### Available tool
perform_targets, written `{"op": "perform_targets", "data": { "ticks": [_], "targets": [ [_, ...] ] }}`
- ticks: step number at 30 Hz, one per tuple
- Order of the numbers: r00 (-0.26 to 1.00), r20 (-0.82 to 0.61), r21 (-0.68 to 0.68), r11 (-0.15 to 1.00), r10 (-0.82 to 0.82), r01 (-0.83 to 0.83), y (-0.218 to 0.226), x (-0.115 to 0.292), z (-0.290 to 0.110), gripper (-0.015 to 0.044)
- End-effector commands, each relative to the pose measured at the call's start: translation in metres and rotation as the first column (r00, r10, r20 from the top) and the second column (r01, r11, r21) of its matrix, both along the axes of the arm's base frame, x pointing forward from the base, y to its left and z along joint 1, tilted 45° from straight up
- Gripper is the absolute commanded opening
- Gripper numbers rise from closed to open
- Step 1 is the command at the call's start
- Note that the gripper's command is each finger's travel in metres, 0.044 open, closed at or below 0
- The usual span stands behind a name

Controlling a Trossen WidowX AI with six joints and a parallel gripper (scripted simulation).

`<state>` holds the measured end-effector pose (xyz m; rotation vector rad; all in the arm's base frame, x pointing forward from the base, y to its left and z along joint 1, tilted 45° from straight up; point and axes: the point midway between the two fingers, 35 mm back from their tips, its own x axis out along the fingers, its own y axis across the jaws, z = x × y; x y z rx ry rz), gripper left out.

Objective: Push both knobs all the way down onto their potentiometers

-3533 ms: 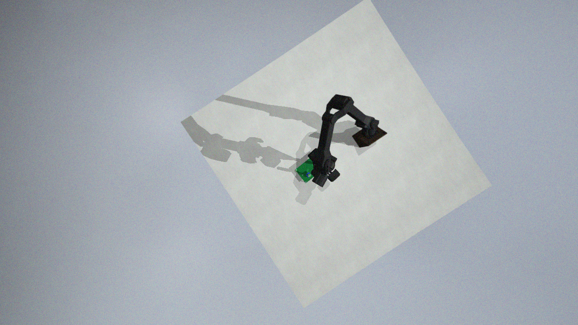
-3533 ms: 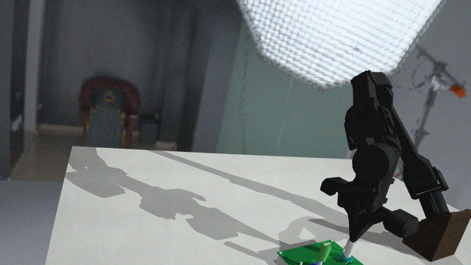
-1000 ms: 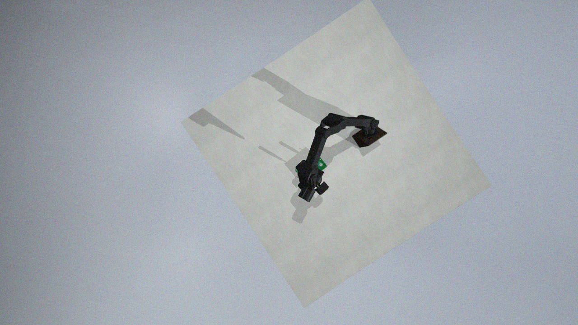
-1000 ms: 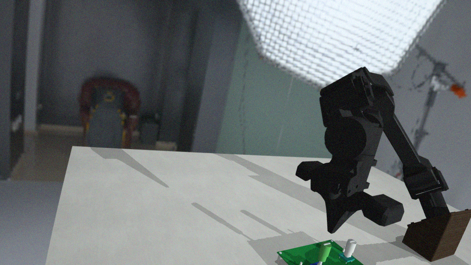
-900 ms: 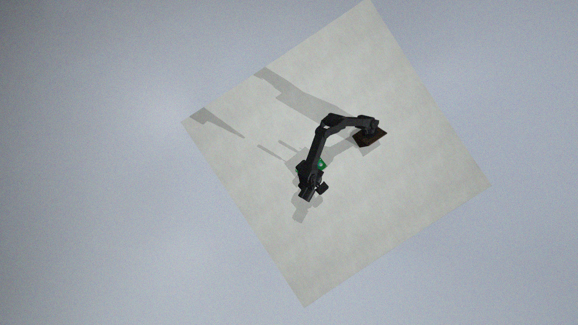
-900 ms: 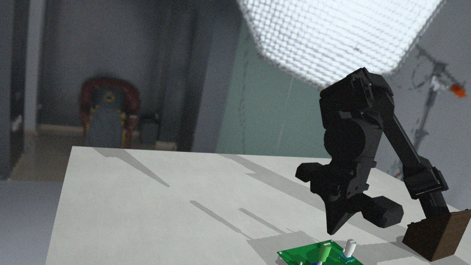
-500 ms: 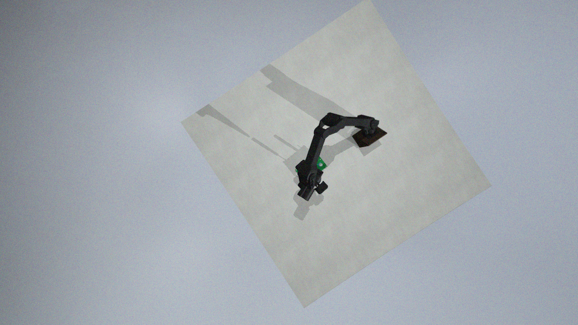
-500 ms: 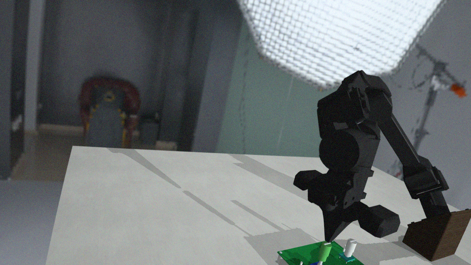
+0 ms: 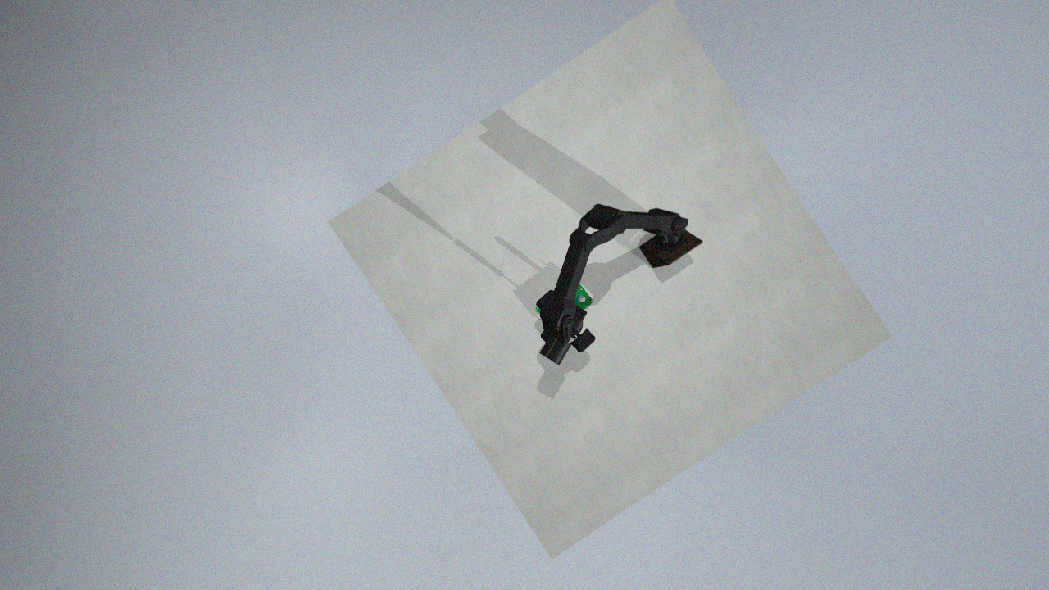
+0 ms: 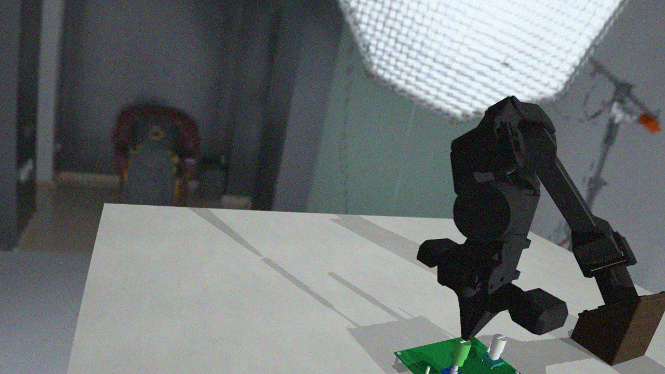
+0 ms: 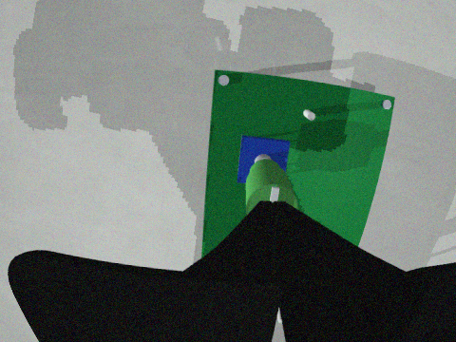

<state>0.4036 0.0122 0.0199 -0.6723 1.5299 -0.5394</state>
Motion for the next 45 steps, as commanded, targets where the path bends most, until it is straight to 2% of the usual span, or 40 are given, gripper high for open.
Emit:
{"op": "perform_targets", "data": {
  "ticks": [1, 45],
  "targets": [
    [1.0, -0.002, -0.003, 1.0, 0.004, -0.004, -0.0015, 0.0002, -0.0007, 0.0],
    [1.0, -0.002, -0.003, 1.0, 0.004, -0.004, -0.0057, 0.0001, -0.0048, 0.0]
  ]
}}
